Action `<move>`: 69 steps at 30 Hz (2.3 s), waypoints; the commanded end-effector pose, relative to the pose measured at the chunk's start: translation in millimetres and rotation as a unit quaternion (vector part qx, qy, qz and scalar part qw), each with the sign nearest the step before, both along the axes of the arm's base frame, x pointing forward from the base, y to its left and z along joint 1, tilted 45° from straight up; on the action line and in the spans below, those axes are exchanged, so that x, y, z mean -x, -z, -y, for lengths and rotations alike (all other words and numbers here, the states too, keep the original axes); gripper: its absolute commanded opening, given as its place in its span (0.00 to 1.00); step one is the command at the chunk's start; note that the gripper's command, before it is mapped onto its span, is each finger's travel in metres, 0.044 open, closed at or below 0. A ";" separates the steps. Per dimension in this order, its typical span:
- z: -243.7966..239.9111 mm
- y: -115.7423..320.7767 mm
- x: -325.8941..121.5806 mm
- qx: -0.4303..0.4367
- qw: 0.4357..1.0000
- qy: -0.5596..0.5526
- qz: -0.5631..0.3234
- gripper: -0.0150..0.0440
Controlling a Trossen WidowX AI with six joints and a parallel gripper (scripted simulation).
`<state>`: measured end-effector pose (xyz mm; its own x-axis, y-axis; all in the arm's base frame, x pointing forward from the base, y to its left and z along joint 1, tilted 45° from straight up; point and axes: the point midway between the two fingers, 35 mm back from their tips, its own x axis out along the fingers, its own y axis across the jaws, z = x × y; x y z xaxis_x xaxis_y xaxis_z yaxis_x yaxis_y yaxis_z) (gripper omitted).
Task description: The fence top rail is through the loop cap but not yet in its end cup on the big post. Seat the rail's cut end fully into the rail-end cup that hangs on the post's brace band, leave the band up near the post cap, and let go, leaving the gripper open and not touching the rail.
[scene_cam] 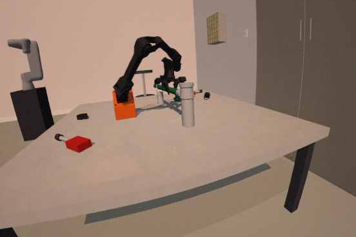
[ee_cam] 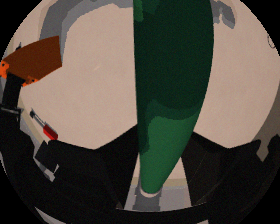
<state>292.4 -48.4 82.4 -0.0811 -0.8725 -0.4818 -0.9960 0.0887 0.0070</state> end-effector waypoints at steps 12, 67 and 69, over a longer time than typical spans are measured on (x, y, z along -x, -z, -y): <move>0.2 -0.9 -0.1 0.001 1.000 0.000 -0.001 0.25; 21.4 -29.9 -2.8 0.002 1.000 0.000 -0.001 0.25; 22.4 -30.8 -2.4 0.002 1.000 0.000 -0.001 0.25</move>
